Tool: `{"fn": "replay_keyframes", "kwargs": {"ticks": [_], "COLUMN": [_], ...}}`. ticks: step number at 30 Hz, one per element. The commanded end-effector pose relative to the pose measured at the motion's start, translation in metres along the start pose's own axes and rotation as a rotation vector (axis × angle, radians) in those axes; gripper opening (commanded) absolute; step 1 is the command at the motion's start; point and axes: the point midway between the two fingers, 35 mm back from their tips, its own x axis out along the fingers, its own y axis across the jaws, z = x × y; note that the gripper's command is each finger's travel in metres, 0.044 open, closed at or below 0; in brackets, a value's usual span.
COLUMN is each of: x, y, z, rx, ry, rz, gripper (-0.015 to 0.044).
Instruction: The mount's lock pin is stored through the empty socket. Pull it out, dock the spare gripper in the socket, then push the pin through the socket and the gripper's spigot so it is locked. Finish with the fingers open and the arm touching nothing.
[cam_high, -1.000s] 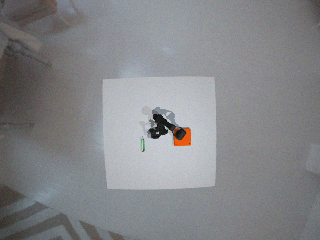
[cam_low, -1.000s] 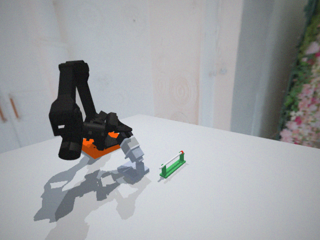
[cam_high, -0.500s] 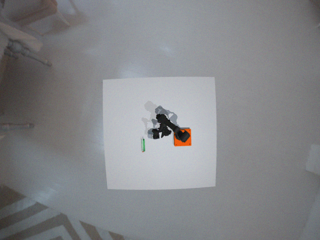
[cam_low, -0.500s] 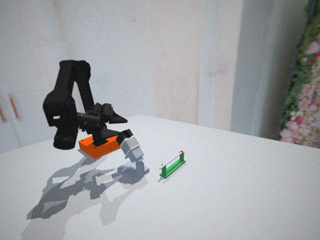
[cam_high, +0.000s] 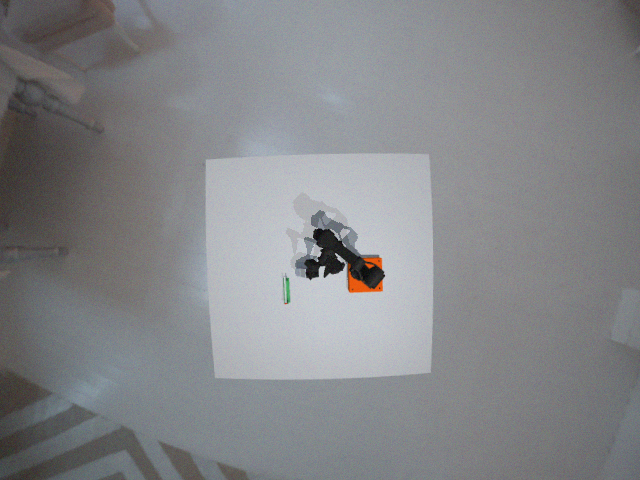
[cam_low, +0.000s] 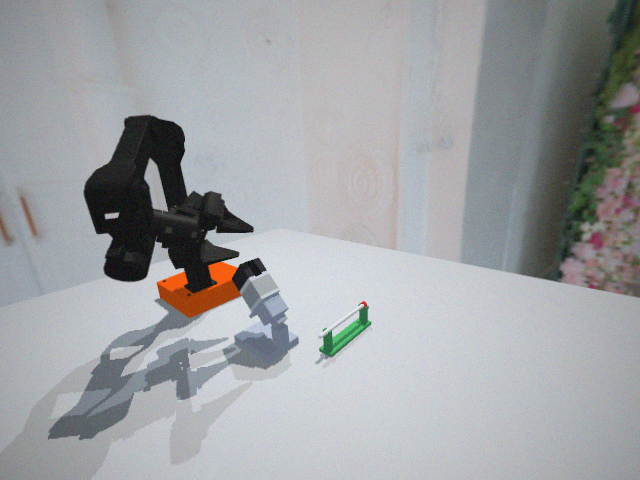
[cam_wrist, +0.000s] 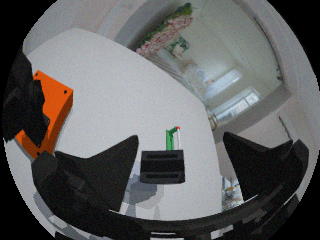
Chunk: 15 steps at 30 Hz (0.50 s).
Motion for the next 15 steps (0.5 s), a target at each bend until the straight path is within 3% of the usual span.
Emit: {"fn": "replay_keyframes", "kwargs": {"ticks": [1, 15], "x": [-0.002, -0.007], "y": [-0.006, -0.024], "z": [0.005, 0.024], "rx": [-0.001, -0.001], "ry": [0.015, 0.073], "rz": [-0.006, -0.013], "gripper": [0.0440, 0.0440]}}
